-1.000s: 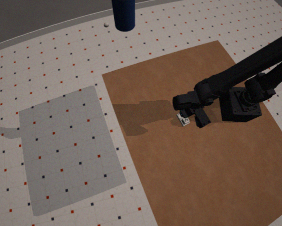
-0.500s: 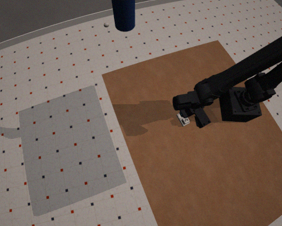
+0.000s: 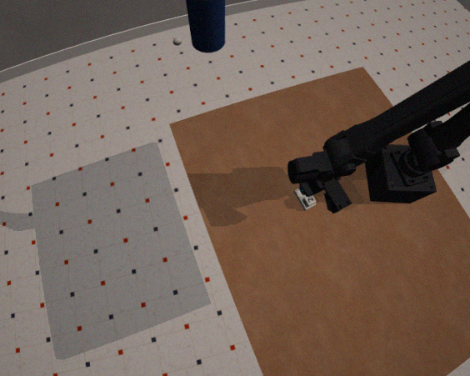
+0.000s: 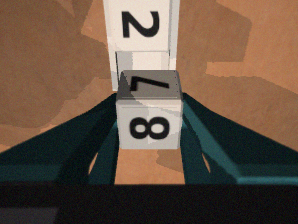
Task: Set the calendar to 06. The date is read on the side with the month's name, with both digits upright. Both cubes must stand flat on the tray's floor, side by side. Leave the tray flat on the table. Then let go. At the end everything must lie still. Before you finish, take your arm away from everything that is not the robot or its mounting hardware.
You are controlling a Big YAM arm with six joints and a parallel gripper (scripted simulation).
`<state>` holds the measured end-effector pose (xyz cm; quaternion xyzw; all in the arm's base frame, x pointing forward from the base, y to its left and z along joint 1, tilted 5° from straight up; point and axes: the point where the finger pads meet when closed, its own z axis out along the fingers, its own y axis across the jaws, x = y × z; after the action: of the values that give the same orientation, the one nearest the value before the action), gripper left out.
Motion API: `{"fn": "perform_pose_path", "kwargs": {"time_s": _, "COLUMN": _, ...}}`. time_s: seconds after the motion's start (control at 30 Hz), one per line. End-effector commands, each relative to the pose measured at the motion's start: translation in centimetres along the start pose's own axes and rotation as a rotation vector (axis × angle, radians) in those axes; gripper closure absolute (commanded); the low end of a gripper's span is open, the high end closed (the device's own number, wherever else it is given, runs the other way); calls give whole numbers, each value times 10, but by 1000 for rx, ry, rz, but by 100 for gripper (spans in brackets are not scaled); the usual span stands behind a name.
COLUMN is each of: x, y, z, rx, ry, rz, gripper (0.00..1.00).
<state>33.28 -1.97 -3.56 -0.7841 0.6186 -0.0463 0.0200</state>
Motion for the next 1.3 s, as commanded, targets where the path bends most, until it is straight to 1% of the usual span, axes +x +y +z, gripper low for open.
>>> {"fn": "perform_pose_path", "kwargs": {"time_s": 0.0, "x": 3, "y": 3, "z": 6, "rx": -5, "ry": -5, "rz": 0, "gripper": 74}}
{"fn": "perform_pose_path", "kwargs": {"time_s": 1.03, "x": 2, "y": 6, "z": 6, "rx": -5, "ry": -5, "rz": -3, "gripper": 74}}
{"fn": "perform_pose_path", "kwargs": {"time_s": 1.27, "x": 2, "y": 5, "z": 4, "rx": 4, "ry": -2, "rz": -4, "gripper": 74}}
